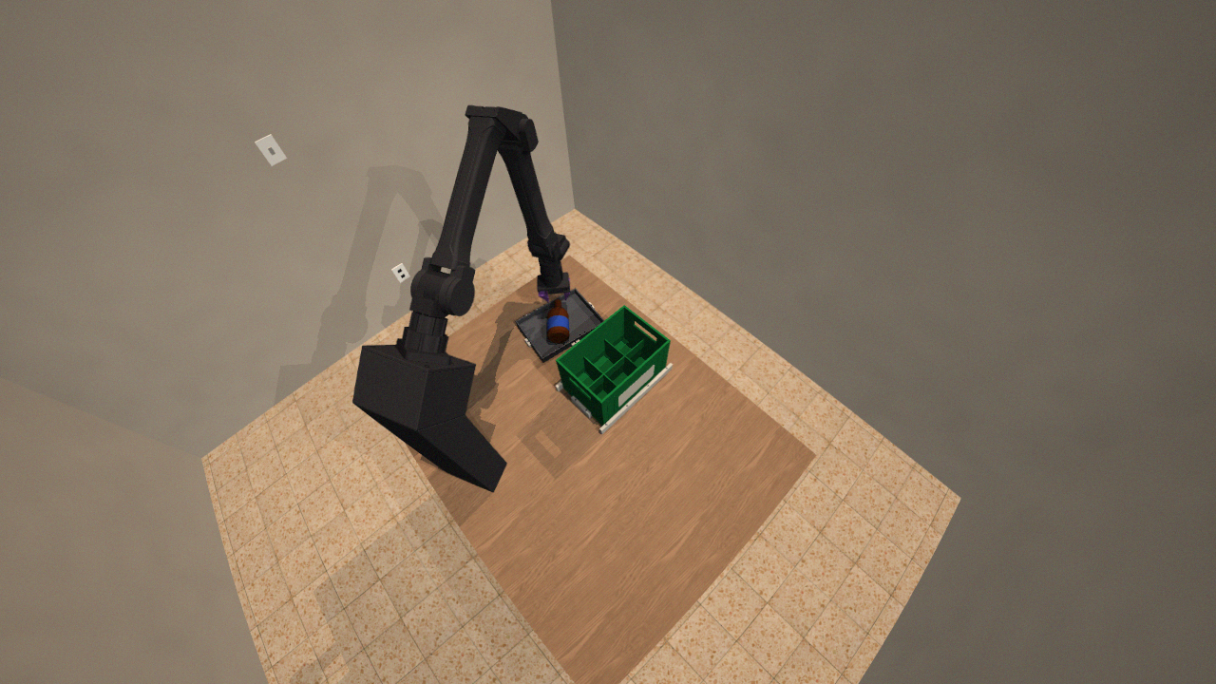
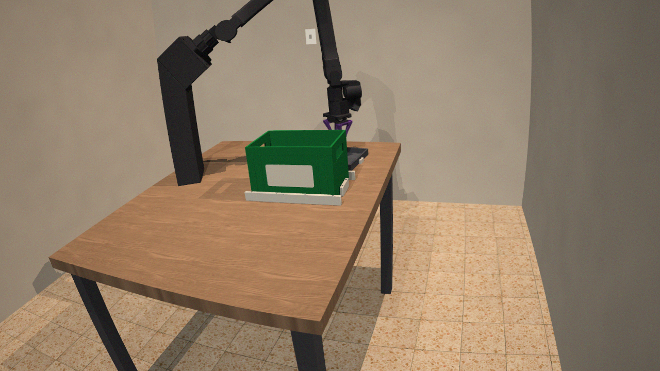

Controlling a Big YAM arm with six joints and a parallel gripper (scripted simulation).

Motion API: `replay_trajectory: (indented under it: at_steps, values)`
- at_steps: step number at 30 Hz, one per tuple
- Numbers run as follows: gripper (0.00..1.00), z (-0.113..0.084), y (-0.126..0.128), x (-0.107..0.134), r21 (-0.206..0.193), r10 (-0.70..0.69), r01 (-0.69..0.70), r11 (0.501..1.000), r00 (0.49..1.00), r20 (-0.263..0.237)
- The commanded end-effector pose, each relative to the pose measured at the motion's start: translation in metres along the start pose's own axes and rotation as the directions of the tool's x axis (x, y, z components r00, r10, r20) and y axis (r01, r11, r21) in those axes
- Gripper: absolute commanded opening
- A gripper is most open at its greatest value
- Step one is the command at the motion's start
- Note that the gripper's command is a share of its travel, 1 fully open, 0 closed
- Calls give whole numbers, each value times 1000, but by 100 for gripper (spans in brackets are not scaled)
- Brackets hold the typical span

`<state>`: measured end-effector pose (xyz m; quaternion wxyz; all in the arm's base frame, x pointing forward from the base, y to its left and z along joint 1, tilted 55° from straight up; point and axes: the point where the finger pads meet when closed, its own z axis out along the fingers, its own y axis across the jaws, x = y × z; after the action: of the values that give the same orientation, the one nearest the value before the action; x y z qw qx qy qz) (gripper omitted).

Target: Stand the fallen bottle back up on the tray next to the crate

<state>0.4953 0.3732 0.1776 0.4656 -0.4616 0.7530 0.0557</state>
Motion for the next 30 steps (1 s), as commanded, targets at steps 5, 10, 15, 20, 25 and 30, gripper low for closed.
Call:
replay_trajectory:
  at_steps: [5,10,15,20,25,30]
  values:
    - [61,12,11,16,-14,7,-7,1000,1000,-24]
    - [61,12,12,18,-14,7,-7,1000,1000,-24]
    - [61,12,14,21,-14,7,-7,1000,1000,-24]
    - [61,12,13,21,-15,7,-7,1000,1000,-26]
    - [61,12,13,21,-15,7,-7,1000,1000,-26]
    - [61,12,13,21,-15,7,-7,1000,1000,-26]
